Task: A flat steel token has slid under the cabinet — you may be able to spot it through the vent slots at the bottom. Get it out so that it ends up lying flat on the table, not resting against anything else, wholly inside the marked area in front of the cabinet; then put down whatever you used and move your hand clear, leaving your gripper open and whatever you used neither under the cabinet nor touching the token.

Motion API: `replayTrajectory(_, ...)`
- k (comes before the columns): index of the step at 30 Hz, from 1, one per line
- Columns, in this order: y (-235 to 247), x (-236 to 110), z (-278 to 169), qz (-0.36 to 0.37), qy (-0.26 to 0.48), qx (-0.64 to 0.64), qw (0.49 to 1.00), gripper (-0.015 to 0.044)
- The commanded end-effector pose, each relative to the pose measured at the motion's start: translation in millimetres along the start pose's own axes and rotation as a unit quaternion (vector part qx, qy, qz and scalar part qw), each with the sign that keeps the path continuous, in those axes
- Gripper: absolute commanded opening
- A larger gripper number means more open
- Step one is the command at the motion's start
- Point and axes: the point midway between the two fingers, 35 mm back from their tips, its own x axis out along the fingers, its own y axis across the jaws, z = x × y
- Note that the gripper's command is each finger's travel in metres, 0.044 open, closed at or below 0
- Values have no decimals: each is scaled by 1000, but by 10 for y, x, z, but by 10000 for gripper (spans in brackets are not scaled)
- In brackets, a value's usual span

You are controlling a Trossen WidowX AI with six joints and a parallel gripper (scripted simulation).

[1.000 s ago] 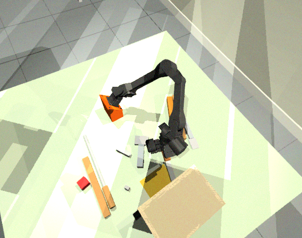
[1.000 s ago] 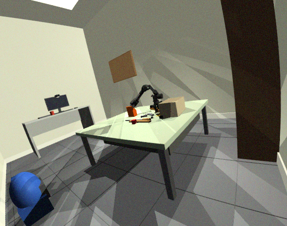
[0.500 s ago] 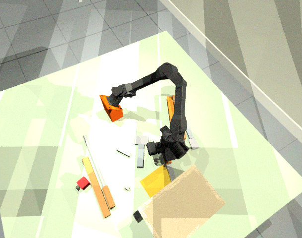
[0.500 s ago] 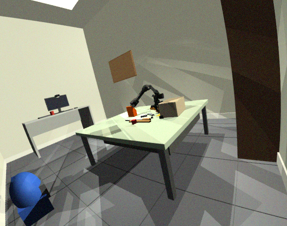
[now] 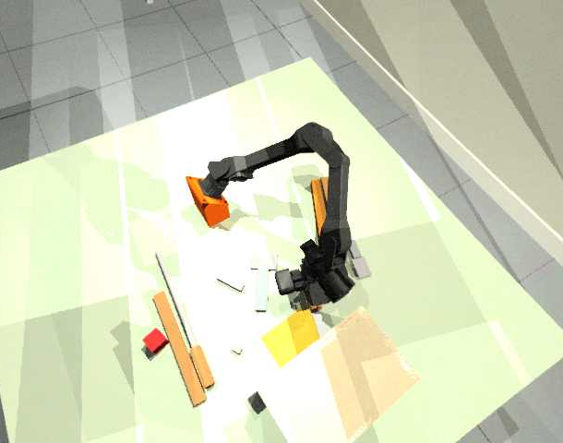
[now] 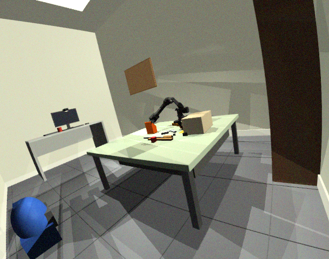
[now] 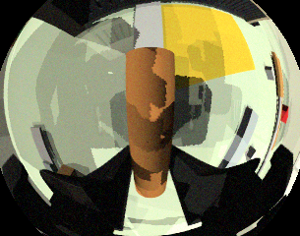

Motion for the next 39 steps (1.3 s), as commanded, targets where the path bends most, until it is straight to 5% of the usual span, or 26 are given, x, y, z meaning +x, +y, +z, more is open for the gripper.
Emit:
replayTrajectory(1, 5, -2, 55, 0, 0, -1, 1000, 0)
replayTrajectory(39, 9, -6, 414, 0, -1, -2, 1000, 0)
